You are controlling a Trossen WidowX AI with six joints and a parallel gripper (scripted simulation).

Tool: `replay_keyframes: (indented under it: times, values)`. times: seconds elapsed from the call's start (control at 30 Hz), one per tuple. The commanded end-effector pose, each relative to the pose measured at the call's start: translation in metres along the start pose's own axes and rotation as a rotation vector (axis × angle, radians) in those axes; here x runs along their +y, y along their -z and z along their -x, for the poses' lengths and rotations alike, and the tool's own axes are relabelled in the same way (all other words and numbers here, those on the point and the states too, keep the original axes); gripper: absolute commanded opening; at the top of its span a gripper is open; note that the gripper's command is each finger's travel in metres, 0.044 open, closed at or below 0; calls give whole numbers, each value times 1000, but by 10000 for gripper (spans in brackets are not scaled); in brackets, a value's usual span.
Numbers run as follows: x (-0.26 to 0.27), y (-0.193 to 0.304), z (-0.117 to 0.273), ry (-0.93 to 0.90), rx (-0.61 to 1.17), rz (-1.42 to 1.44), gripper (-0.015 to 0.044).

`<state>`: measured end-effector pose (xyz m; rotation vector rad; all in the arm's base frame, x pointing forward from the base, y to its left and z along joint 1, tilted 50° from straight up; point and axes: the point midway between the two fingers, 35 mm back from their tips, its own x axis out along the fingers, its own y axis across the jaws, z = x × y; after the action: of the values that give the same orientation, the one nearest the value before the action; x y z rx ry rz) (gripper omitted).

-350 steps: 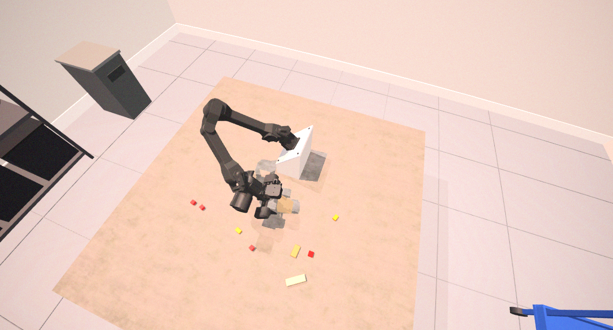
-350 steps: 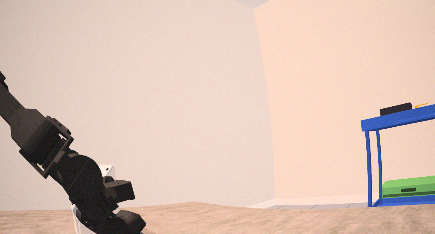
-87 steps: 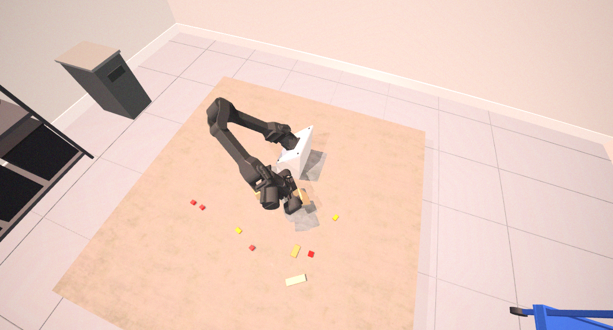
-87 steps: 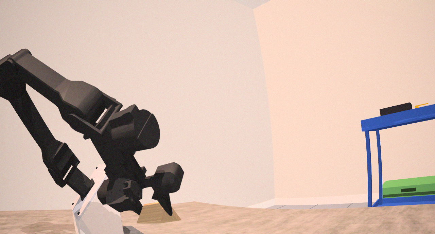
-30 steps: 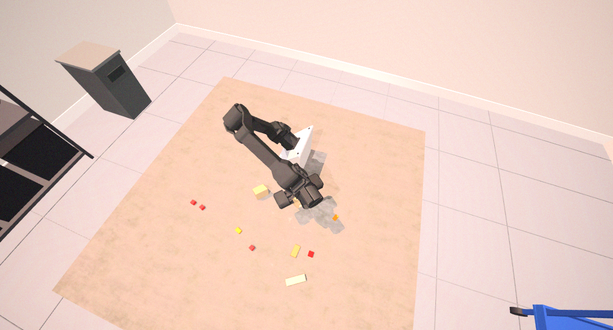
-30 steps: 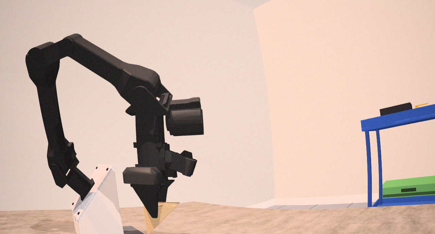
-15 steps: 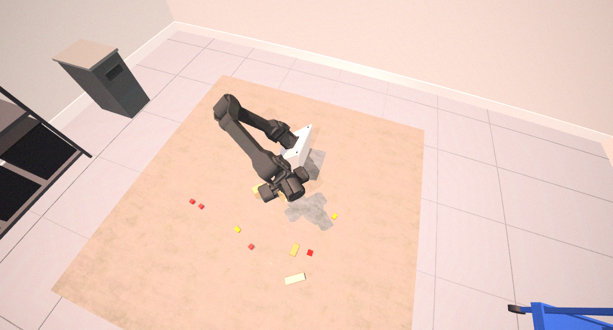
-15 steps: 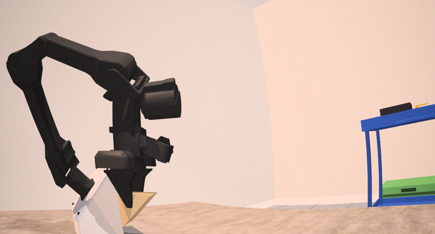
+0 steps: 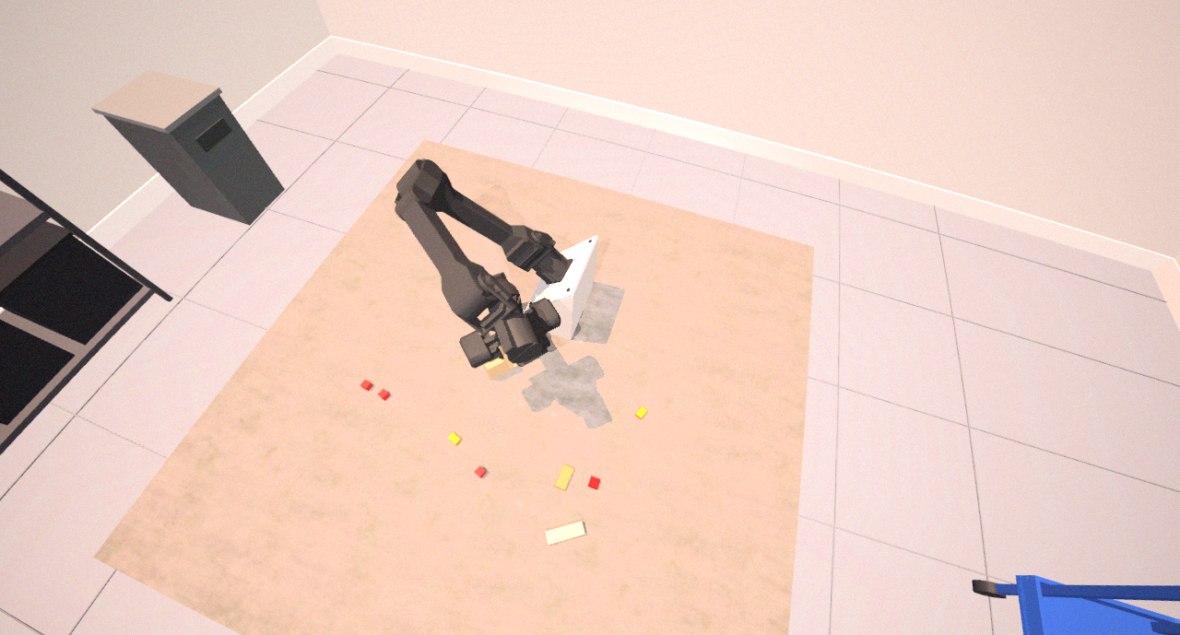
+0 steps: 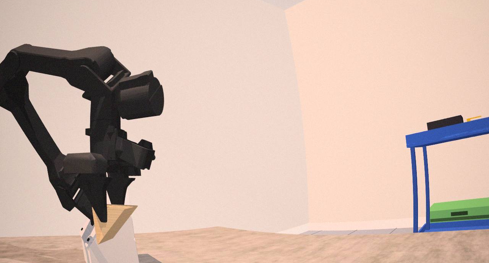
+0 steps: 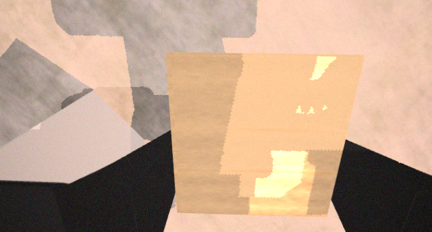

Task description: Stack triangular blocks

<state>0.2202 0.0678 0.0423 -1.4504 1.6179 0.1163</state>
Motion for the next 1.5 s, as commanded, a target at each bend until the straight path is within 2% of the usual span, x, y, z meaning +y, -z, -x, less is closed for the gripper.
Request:
replay_keyframes:
  times: [0.0, 0.87, 1.03, 1.47]
  values:
    - [-7, 14, 3, 5, -2, 5, 0]
    - [-33, 123, 13, 10, 13, 3, 0]
    - [-33, 121, 7, 9, 12, 3, 0]
    - [-35, 99, -47, 10, 9, 1, 0]
